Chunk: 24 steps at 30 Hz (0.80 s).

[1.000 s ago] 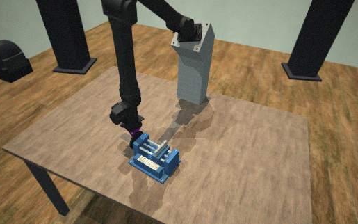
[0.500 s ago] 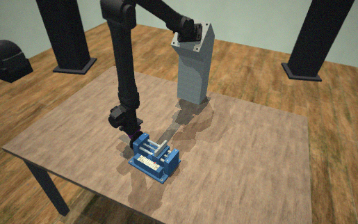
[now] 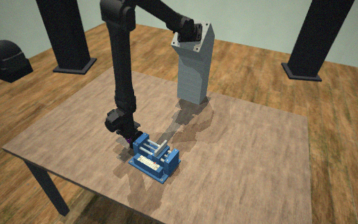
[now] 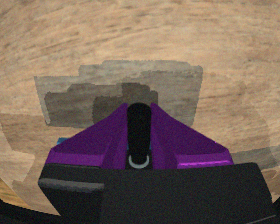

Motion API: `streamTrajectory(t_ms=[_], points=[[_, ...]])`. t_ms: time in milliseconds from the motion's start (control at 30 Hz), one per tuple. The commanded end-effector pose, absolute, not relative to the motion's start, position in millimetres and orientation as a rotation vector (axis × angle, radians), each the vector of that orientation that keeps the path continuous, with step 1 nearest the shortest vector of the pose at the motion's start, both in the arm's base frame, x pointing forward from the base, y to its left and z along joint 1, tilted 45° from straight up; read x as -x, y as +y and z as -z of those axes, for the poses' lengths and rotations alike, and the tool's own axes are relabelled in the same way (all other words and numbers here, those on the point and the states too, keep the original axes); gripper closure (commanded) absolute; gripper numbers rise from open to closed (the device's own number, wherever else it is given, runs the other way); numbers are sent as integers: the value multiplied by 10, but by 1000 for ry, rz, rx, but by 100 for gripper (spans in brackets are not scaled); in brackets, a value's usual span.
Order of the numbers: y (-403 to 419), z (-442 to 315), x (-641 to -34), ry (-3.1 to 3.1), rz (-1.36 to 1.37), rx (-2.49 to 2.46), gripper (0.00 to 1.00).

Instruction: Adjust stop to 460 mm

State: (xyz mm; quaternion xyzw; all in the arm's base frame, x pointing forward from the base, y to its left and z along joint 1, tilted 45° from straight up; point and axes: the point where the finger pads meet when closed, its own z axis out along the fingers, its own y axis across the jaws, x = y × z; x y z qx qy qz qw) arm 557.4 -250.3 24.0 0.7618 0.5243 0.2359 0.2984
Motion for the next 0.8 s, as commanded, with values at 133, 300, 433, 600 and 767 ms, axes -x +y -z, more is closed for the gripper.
streamTrajectory(t_ms=[133,300,433,600,767], points=[[-2536,-612,-5827,1388,-640,-2003,94],[-2553,-698,-5871,1372,-657,-1979,94],[-2559,-714,-5885,1371,-657,-1979,94],[-2571,-748,-5914,1373,-655,-1985,94],[-2581,-776,-5936,1369,-658,-1980,94]])
